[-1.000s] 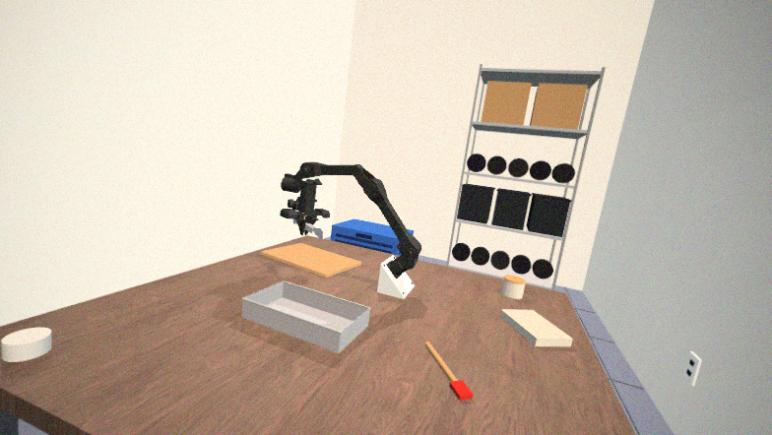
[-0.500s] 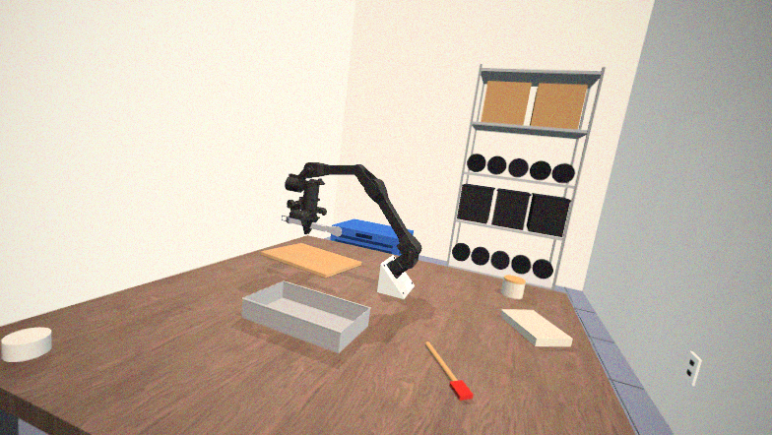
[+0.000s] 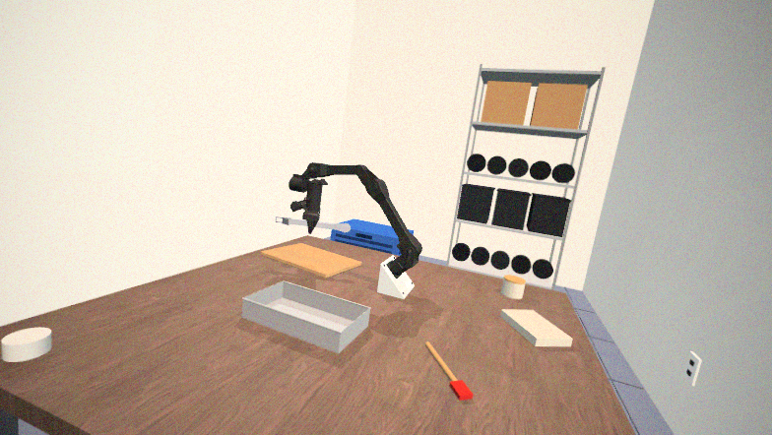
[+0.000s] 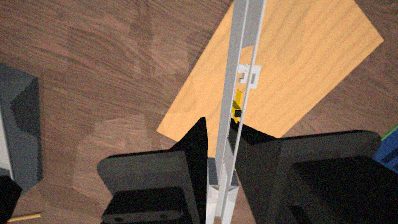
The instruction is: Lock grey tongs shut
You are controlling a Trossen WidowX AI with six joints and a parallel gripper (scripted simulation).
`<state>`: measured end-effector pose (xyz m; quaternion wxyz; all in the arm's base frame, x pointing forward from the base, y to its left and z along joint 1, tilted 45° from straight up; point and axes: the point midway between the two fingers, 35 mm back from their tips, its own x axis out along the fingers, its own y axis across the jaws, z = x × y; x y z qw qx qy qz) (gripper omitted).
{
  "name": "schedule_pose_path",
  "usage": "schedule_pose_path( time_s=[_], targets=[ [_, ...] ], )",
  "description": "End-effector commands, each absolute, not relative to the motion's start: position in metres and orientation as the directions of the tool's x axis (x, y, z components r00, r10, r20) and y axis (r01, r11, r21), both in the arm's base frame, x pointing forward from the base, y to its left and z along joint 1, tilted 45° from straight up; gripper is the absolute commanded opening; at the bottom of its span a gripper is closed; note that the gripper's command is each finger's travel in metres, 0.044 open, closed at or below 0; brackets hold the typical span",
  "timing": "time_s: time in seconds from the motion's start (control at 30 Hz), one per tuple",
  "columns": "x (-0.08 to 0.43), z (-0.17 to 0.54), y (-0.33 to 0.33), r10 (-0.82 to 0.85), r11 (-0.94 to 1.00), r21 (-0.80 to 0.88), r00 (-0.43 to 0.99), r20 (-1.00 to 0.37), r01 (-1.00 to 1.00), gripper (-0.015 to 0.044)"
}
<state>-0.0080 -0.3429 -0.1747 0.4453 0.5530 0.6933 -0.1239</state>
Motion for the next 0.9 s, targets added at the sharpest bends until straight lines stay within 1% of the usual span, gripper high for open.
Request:
schedule_pose_path(
  time_s=[0.0, 0.47, 0.87],
  targets=[
    [-0.015, -0.176, -0.343, 0.656, 0.434, 0.380, 0.003, -0.755, 0.817, -0.0150],
    [-0.038, -0.177, -0.340, 0.659, 0.657, 0.577, 0.001, -0.752, 0.485, -0.0150],
    [-0.057, -0.177, -0.337, 0.663, 0.743, 0.658, 0.000, -0.749, 0.121, -0.0150]
  ],
)
